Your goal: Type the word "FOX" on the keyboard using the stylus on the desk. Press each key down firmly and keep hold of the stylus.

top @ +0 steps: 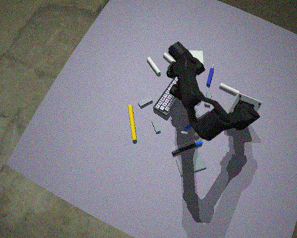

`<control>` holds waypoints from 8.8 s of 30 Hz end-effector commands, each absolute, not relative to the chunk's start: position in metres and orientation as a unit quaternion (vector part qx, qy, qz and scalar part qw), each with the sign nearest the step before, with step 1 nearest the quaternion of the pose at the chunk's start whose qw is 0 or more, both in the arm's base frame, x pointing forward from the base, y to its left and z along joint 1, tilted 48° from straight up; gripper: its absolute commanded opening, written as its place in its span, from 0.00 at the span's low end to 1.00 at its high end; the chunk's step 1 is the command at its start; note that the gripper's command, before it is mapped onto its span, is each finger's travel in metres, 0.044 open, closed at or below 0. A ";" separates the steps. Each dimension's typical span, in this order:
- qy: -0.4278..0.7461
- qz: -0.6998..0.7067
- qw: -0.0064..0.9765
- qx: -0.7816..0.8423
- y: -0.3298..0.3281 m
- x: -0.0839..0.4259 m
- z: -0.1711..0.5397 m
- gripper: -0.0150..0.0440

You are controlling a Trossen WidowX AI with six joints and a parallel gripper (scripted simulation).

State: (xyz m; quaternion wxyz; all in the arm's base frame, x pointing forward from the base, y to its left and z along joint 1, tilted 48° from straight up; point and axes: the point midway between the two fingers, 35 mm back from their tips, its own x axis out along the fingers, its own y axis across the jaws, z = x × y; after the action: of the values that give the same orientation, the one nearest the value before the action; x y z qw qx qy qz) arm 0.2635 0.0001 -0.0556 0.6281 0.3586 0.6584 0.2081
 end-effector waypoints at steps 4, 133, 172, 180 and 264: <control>0.660 0.207 0.625 0.362 0.003 0.259 -0.054 0.25; 0.556 -0.400 0.439 0.581 -0.077 0.158 -0.148 0.51; 0.557 -0.399 0.439 0.582 -0.062 0.158 -0.161 0.51; 0.557 -0.399 0.439 0.582 -0.060 0.158 -0.163 0.51; 0.581 -0.377 0.467 0.550 -0.086 0.167 -0.139 0.25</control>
State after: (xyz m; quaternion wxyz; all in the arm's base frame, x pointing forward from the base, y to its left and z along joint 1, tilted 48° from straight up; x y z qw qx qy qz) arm 0.1574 -0.0828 -0.1410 0.4441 0.5712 0.5673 -0.3933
